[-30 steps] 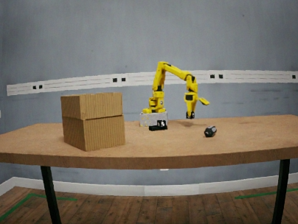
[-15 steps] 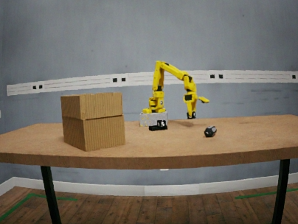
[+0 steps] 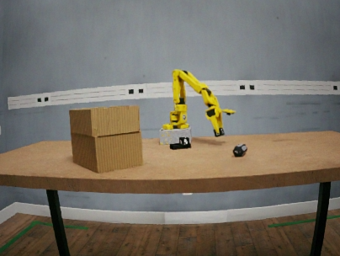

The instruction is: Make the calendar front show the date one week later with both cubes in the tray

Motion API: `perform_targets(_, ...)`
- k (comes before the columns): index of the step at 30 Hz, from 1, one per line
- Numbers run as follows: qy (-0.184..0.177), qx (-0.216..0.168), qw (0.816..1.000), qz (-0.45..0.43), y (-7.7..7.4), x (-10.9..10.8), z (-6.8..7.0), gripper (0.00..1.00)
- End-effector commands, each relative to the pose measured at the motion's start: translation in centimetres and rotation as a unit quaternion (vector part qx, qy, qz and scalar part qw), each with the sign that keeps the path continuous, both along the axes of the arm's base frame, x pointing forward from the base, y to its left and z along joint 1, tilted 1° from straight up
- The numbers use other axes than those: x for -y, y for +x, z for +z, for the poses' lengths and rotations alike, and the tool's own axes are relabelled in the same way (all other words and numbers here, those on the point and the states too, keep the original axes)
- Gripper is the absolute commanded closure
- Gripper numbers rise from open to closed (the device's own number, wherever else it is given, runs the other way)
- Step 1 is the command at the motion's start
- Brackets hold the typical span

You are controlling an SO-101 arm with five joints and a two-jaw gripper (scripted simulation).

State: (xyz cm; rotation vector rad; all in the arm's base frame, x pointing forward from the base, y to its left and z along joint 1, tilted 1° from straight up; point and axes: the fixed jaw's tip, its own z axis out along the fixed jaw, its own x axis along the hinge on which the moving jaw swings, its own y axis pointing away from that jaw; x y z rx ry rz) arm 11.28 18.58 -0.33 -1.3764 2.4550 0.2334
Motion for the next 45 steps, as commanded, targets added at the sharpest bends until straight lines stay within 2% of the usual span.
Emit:
perform_targets(1, 0.017, 0.009, 1.0, -0.003, 0.01, -0.09, 0.19, 1.0)
perform_targets(11, 0.032, 0.018, 0.999, -0.004, 0.11, -0.21, 0.04, 1.0)
perform_targets(19, 0.1, 0.06, 0.993, -0.01, 0.45, -0.57, -0.3, 1.0)
perform_targets(21, 0.1, 0.06, 0.993, -0.01, 0.45, -0.57, -0.3, 1.0)
perform_targets(26, 0.148, 0.089, 0.985, -0.014, 0.53, -0.58, -0.13, 1.0)
perform_targets(30, 0.173, 0.105, 0.979, -0.016, 0.51, -0.5, 0.09, 1.0)
perform_targets(45, 0.188, 0.113, 0.976, -0.017, 0.56, -0.54, 0.15, 1.0)
